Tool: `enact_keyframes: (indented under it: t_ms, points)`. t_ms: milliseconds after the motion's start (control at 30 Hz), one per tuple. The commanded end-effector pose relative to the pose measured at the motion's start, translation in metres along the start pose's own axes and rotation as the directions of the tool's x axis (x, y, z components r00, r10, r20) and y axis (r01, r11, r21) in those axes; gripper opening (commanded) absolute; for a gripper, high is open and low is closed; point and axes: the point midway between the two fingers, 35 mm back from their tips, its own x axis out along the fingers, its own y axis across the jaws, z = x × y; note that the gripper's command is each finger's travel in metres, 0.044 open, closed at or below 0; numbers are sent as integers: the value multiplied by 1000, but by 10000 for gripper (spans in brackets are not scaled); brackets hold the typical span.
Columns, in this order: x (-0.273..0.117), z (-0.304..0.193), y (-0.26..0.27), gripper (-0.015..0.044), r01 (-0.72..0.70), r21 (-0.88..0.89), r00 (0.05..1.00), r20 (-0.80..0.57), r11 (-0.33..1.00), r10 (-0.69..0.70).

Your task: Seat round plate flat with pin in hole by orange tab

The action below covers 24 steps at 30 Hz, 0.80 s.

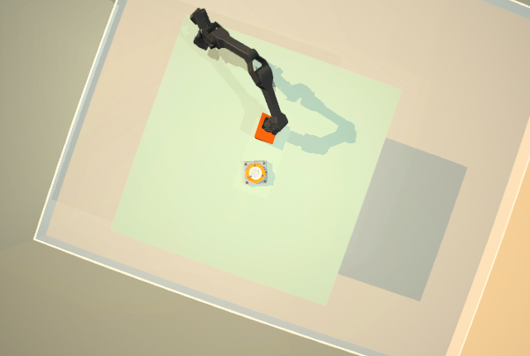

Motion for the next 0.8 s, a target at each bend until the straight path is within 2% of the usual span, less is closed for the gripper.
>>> enact_keyframes:
  t_ms: [0, 100, 300, 467, 567, 767]
  points:
    - [-3, 4, -1, 374, 4, -2, 1000, 7, 1000, -4]
    - [-49, 53, -14, 295, 57, -27, 992, 112, 998, -53]
    - [-105, 106, -21, 137, 103, -50, 970, 224, 993, -89]
    - [-184, 175, -9, 6, 134, -85, 924, 370, 987, -94]
    - [-212, 198, 1, 0, 137, -101, 905, 418, 985, -83]
    - [-297, 263, 53, 0, 115, -168, 839, 544, 979, -5]
